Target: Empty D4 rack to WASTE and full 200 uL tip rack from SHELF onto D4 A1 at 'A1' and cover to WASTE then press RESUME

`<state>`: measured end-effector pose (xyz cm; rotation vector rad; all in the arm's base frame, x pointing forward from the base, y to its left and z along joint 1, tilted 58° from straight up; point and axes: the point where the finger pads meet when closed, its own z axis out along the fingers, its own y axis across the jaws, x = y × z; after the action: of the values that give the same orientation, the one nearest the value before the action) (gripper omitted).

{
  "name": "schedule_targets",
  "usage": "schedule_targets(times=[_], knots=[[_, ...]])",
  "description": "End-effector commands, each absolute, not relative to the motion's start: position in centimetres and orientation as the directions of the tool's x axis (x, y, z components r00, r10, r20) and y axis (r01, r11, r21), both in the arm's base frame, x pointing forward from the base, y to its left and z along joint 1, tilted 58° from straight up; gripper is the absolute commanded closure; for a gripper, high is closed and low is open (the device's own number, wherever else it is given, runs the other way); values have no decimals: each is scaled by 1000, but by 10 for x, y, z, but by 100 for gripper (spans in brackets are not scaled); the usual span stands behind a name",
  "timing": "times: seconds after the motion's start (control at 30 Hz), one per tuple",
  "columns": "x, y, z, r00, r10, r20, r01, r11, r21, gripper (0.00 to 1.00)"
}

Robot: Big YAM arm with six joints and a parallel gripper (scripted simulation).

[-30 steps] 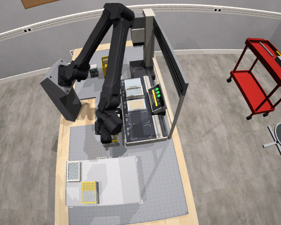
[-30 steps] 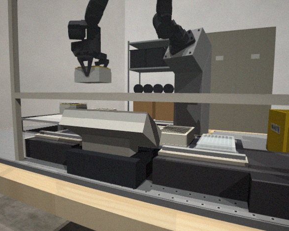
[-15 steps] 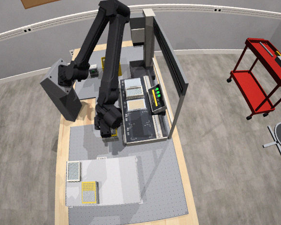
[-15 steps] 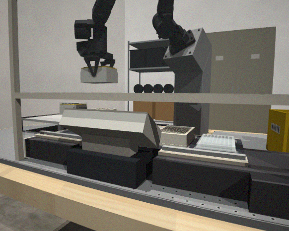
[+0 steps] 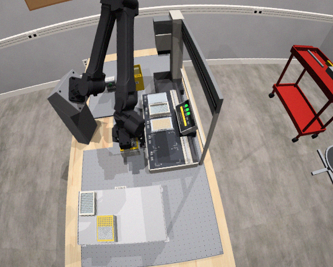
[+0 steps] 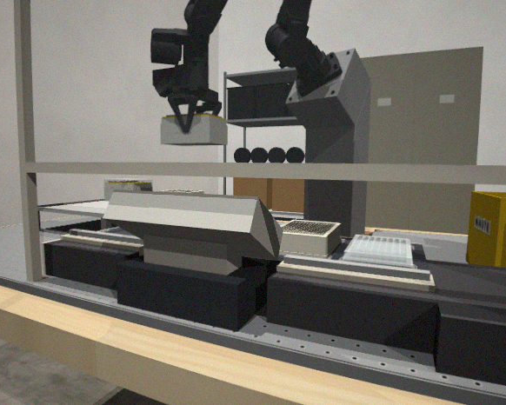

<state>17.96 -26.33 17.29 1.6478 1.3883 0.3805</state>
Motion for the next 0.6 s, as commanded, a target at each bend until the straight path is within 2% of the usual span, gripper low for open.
schedule_targets(times=[0.0,0.57], knots=[[185,-253,176,337,892,-303,595,48,802,100],[207,-189,152,336,896,-290,599,35,800,100]])
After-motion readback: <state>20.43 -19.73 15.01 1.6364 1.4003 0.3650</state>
